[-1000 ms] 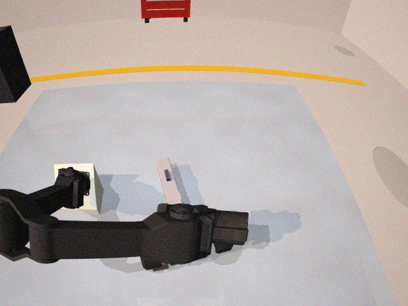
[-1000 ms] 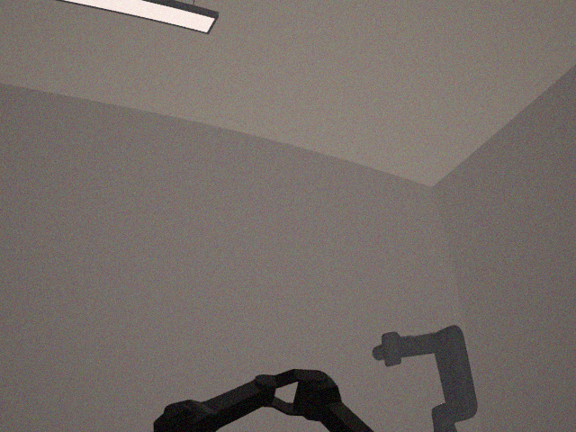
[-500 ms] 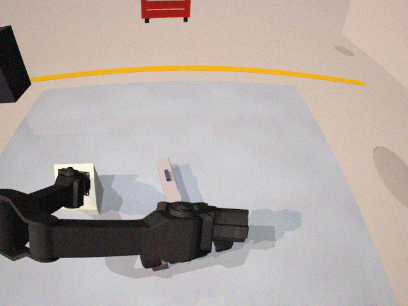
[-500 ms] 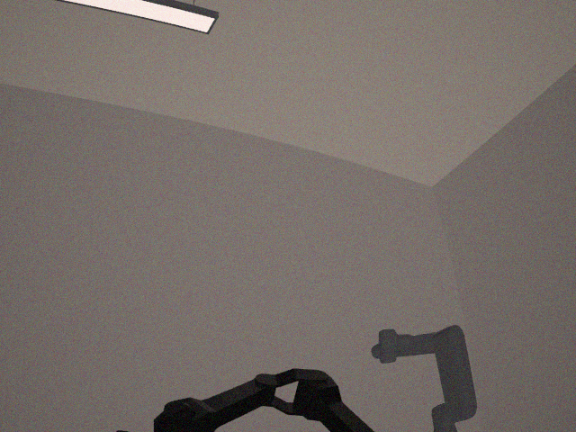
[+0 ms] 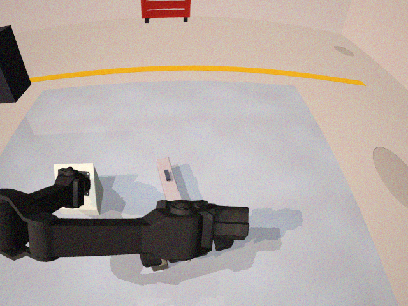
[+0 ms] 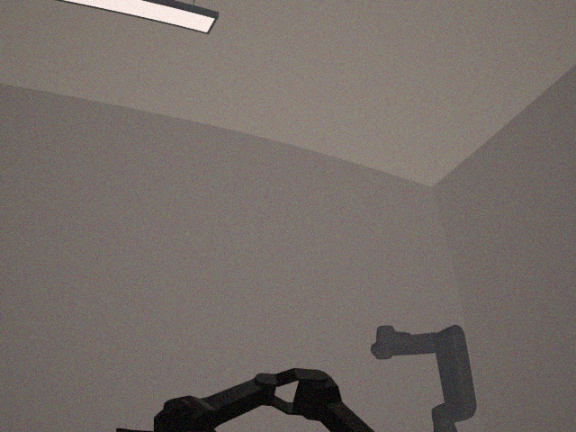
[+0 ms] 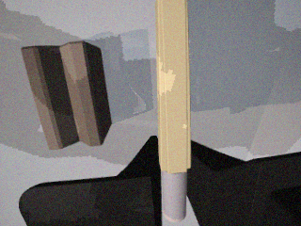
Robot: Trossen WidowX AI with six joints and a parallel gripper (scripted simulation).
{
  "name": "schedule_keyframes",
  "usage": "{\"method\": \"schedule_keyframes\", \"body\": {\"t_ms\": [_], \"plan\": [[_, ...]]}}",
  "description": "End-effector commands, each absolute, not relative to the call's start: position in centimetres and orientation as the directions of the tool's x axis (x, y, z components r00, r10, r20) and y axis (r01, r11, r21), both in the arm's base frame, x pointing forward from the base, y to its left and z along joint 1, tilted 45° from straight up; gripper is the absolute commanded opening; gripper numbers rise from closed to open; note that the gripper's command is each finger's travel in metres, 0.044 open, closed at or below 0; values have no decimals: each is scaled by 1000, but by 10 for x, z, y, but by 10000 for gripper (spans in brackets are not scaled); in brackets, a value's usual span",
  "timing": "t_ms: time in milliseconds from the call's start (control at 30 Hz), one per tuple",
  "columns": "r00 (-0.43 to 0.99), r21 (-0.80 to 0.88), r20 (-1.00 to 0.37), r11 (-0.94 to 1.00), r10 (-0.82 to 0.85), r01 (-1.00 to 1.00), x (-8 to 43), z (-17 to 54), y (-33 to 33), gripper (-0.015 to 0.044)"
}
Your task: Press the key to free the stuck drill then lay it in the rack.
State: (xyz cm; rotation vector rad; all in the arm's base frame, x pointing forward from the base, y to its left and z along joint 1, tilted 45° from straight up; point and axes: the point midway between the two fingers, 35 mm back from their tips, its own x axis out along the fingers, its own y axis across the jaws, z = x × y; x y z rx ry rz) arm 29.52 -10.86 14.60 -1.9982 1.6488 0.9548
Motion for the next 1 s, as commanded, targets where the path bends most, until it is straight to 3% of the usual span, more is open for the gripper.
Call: {"method": "schedule_keyframes", "body": {"t_ms": [0, 967], "plan": [[88, 124, -702, -243, -707, -962, 297, 148, -107, 0], [88, 124, -702, -243, -706, -962, 298, 151, -102, 0]]}}
